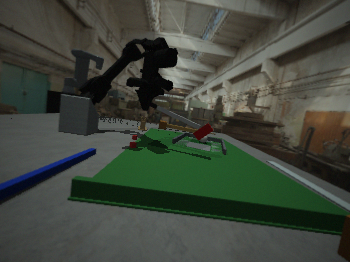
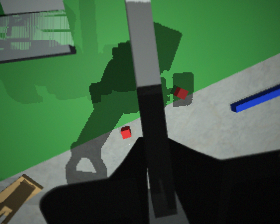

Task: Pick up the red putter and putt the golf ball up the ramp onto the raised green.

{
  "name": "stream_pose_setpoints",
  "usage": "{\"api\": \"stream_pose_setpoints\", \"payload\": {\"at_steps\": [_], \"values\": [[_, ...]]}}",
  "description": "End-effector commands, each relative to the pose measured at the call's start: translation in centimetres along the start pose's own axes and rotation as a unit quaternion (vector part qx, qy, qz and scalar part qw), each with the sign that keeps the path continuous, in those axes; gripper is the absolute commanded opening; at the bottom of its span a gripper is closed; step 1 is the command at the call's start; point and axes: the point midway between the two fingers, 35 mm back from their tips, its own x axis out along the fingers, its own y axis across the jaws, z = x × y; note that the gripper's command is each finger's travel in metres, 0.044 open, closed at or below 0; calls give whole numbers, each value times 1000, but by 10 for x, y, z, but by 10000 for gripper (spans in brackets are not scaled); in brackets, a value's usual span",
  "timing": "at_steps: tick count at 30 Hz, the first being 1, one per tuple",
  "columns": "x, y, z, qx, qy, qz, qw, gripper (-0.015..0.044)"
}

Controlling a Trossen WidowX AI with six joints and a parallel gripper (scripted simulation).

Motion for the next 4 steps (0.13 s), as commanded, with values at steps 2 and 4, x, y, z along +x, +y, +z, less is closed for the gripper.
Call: {"api": "stream_pose_setpoints", "payload": {"at_steps": [2, 4], "values": [[0, -1, 0, 1, -1, 0, 1000, 0], [0, -1, 0, 1, -1, 0, 1000, 0]]}}
